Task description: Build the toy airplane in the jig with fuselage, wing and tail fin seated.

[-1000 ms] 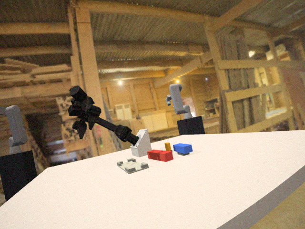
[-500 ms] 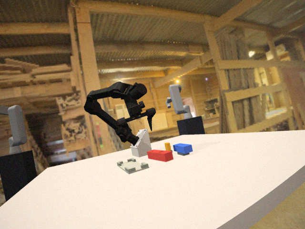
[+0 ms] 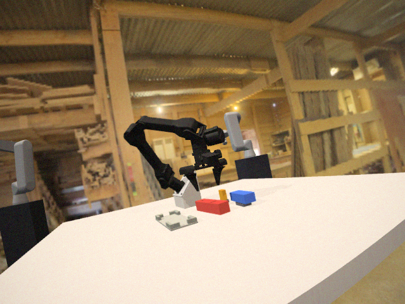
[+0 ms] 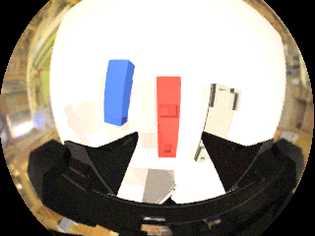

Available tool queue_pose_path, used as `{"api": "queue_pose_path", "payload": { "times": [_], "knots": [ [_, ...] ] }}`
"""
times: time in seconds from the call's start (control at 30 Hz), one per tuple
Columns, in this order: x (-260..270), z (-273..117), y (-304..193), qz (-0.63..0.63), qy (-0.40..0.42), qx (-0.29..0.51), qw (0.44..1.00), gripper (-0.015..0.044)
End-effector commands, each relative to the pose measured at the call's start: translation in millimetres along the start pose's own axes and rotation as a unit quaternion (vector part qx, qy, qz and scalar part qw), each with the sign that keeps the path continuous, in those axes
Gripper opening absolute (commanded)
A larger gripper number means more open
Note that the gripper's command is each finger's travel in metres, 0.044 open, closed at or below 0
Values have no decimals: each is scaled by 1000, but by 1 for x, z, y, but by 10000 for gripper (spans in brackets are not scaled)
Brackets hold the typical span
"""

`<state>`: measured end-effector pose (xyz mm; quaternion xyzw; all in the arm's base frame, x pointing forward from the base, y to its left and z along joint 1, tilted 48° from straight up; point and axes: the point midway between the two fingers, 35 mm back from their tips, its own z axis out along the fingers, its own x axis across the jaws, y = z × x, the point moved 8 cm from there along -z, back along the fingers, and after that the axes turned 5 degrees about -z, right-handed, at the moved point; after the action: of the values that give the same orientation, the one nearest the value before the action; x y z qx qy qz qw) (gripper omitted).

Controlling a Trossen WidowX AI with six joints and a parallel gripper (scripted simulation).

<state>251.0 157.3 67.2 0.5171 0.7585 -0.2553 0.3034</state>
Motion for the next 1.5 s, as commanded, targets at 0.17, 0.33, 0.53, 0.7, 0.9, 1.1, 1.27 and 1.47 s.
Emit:
{"api": "queue_pose_path", "payload": {
  "times": [0.17,0.33,0.53,0.7,0.9,1.1,1.27,1.47],
  "knots": [
    [0,33,-3,-6,-5,6,1000,440],
    [0,37,-3,-6,-5,6,1000,440],
    [0,47,-3,-6,-5,5,1000,440],
    [0,55,-3,-6,-5,5,1000,440],
    [0,65,-3,-6,-5,5,1000,440],
    [-1,75,-3,-6,-6,6,1000,440],
    [-1,82,-4,-6,-7,6,1000,440],
    [-1,83,-4,-6,-7,6,1000,335]
  ]
}}
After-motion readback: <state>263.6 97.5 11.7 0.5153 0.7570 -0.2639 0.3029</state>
